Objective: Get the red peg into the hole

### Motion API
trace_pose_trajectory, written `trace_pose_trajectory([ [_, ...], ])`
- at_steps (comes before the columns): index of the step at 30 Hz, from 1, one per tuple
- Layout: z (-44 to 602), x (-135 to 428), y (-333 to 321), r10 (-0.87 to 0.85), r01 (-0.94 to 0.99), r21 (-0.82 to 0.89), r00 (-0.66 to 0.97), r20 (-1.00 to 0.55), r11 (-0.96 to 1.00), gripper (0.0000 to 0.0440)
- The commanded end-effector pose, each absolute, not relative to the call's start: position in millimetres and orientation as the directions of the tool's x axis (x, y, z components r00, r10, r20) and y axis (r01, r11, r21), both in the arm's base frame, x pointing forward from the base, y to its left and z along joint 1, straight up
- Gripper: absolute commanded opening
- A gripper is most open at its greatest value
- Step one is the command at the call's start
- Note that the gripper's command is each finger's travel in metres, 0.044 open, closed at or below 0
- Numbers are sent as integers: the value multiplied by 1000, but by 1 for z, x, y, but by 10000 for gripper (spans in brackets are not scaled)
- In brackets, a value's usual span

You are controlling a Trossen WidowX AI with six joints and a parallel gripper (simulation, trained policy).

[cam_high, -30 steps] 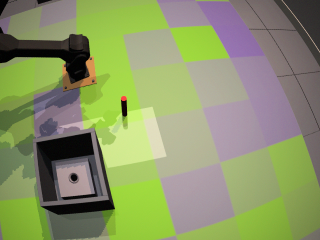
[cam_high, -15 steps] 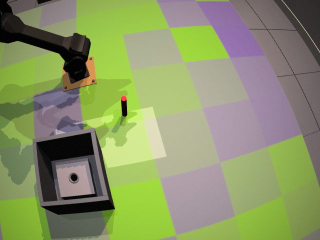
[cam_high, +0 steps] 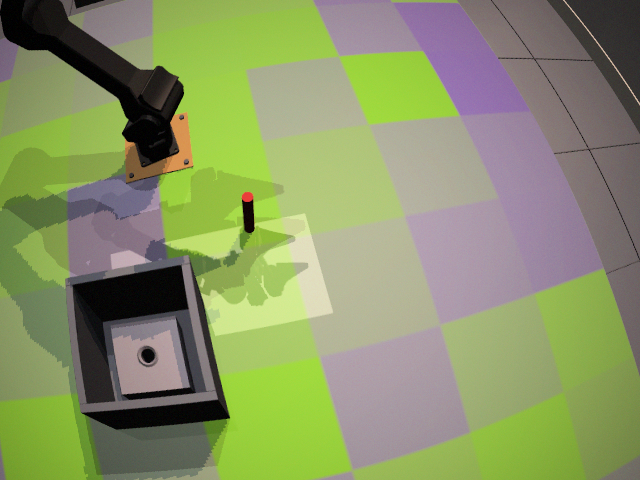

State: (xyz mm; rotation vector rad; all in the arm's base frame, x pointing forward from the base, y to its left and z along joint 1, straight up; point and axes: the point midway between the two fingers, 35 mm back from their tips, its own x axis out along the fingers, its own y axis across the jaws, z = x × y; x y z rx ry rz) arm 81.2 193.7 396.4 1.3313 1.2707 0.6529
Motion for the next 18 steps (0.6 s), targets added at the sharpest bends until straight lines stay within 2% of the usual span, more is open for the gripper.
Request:
trace_pose_trajectory([
  [1,385,97,193,882,359,904,313,-352,233,440],
  [10,337,141,185,728,550,780,397,-559,299,440],
  [18,291,172,166,559,712,624,390,-732,320,440],
])
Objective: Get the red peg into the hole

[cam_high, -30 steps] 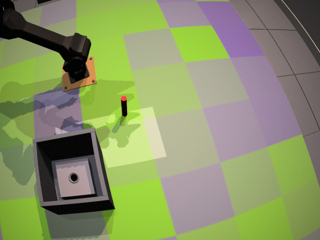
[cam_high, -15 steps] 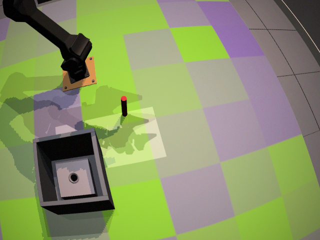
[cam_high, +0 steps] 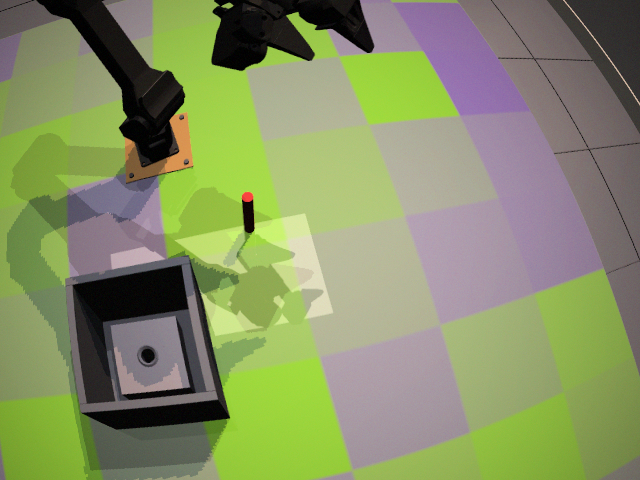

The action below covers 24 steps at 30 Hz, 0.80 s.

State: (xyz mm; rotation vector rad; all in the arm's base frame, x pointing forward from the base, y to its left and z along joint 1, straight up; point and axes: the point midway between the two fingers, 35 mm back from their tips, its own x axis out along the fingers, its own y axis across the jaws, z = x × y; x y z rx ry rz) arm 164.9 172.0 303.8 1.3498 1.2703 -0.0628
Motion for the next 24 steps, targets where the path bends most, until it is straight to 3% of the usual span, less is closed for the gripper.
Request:
trace_pose_trajectory([
  [1,285,175,163,537,731,602,383,-751,321,440],
  [11,233,197,137,364,865,392,271,-891,314,440],
  [24,176,199,113,253,941,165,89,-963,296,438],
])
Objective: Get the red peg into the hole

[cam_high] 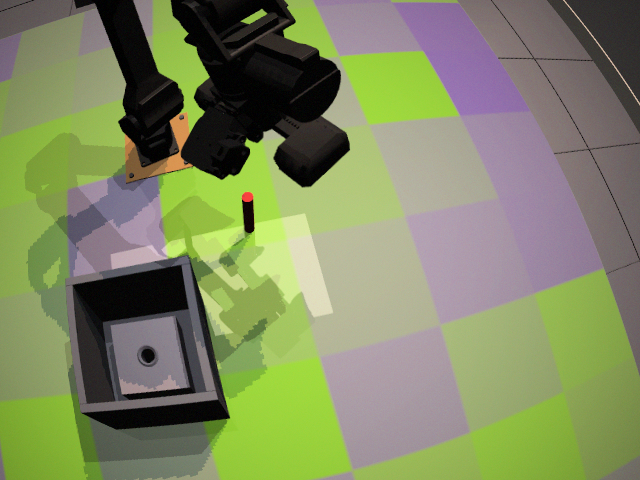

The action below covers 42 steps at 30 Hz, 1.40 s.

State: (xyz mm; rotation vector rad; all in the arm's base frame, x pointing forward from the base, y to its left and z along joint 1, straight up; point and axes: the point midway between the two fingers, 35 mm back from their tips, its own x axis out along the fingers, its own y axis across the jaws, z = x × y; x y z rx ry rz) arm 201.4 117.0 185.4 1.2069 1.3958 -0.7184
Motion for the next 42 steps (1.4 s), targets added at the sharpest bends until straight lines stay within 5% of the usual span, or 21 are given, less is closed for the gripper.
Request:
trace_pose_trajectory([
  [1,173,198,111,248,944,149,75,-966,294,437],
  [27,84,183,88,192,975,-64,-105,-976,211,433],
  [30,78,184,87,183,977,-65,-104,-978,205,390],
  [42,68,192,83,179,972,-74,-116,-977,225,103],
])
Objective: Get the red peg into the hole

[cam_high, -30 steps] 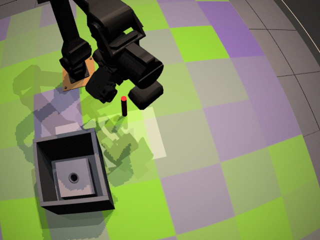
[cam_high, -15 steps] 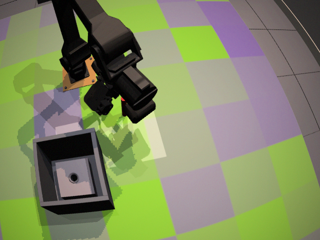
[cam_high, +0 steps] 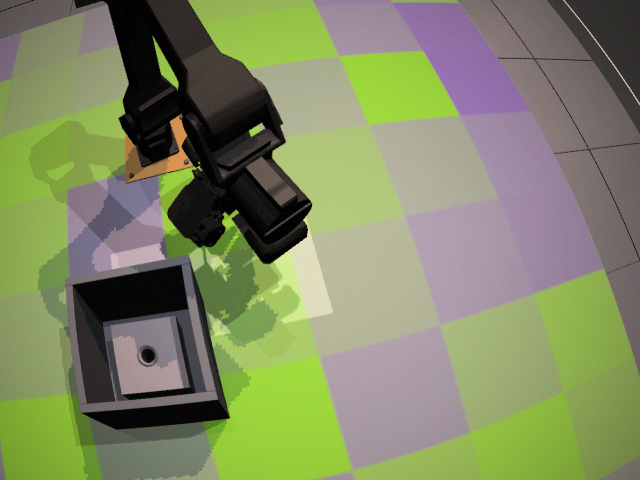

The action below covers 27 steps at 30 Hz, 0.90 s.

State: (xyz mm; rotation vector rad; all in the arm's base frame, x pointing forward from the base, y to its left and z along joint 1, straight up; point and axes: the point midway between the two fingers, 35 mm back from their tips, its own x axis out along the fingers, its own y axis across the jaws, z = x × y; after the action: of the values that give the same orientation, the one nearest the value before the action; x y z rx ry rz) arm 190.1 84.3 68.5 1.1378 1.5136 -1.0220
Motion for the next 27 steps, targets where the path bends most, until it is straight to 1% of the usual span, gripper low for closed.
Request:
trace_pose_trajectory([
  [1,68,193,84,181,970,-71,-115,-977,230,78],
  [3,69,194,85,186,968,-66,-113,-976,243,37],
  [4,70,197,85,197,968,-51,-101,-975,245,34],
  [19,122,212,88,313,955,155,70,-947,254,0],
  [27,162,219,76,318,927,266,176,-932,265,0],
])
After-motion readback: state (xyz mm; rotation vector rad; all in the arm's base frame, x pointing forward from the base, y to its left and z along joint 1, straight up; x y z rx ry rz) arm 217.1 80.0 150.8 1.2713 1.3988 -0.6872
